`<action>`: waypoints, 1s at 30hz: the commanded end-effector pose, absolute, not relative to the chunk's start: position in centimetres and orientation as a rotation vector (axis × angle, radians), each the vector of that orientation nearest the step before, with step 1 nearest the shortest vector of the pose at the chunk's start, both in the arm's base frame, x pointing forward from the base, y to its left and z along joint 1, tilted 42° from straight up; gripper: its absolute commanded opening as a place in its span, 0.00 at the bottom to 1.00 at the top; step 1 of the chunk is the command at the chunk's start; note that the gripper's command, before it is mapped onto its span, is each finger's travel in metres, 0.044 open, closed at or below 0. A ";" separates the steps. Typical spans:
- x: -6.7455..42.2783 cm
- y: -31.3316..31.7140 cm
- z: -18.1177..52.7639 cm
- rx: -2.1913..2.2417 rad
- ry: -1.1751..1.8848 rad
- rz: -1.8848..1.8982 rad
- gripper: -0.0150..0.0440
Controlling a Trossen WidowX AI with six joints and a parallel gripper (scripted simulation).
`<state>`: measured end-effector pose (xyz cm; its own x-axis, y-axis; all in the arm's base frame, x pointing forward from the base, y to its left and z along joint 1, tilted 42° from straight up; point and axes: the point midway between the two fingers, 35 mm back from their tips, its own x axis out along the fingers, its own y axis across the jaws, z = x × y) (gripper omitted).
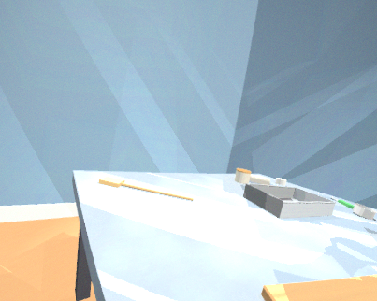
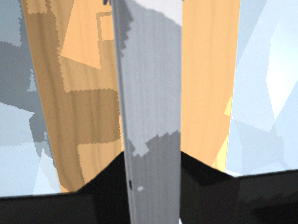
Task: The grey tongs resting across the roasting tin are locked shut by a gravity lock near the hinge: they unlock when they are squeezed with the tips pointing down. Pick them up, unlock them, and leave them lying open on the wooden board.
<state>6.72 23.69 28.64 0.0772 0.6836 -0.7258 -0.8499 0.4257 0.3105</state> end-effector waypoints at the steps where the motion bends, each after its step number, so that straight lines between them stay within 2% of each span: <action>1: 6.9 24.1 28.3 -0.213 0.943 1.156 0.00; 30: 7.3 27.4 24.8 -0.215 0.942 1.154 0.00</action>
